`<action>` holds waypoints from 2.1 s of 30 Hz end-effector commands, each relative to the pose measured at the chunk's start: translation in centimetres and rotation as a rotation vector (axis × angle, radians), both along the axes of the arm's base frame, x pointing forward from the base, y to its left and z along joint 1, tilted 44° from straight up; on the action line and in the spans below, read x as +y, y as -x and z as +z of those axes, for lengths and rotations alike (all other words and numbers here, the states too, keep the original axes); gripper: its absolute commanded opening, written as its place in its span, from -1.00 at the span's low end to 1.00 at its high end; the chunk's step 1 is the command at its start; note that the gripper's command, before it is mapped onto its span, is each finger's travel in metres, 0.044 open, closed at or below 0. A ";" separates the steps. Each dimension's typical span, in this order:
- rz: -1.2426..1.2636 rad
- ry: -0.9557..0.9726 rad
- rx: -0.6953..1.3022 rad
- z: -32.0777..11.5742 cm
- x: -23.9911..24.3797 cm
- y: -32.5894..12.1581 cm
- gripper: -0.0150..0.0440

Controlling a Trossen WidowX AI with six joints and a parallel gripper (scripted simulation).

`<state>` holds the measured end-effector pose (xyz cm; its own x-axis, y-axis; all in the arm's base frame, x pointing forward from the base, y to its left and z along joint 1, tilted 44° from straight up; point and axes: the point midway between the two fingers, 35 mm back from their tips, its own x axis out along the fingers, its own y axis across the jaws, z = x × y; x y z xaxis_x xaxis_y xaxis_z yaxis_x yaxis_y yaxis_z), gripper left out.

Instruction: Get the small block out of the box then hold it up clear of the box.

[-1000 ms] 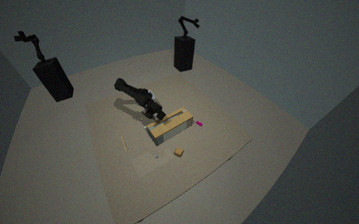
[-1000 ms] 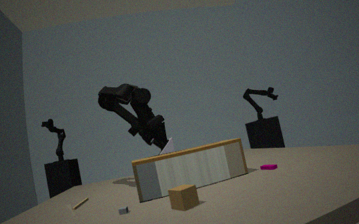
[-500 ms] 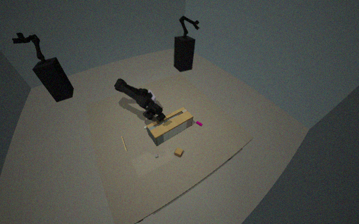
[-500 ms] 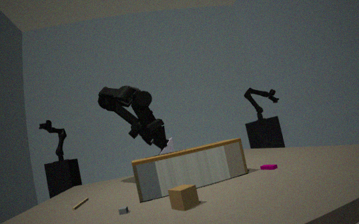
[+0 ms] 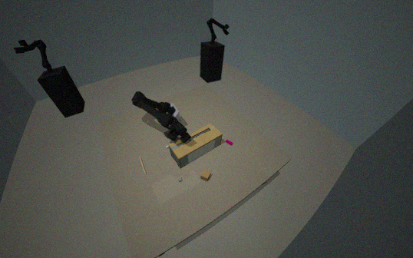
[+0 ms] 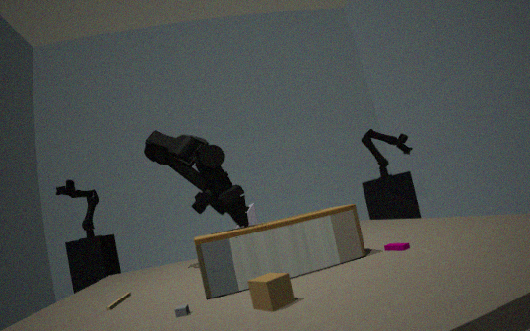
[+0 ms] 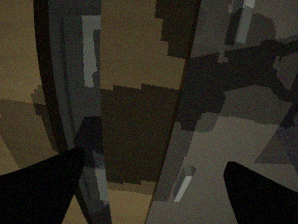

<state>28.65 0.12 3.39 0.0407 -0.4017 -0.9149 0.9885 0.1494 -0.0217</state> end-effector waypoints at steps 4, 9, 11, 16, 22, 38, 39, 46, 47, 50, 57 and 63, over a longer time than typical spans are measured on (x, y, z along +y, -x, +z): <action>0.002 0.008 0.010 -1.1 -1.1 0.2 0.86; 0.002 0.009 0.010 -1.7 -1.6 0.2 0.86; 0.002 0.009 0.010 -1.9 -1.9 0.2 0.86; 0.002 0.010 0.010 -2.5 -2.4 0.2 0.86; 0.002 0.011 0.010 -3.2 -3.1 0.2 0.86; 0.001 0.004 0.004 -4.5 -2.0 0.3 0.86; 0.001 0.004 0.005 -4.6 -1.8 0.3 0.86; 0.001 0.004 0.005 -5.6 -0.8 0.5 0.86; 0.001 0.003 0.005 -5.8 -0.6 0.5 0.86; 0.001 0.003 0.005 -6.2 -0.2 0.6 0.86; 0.001 0.003 0.005 -7.3 0.9 0.8 0.86; 0.001 0.002 0.005 -8.2 1.9 1.0 0.86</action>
<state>27.89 1.38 -4.00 0.0423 -0.4078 -0.9121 0.9880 0.1528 -0.0224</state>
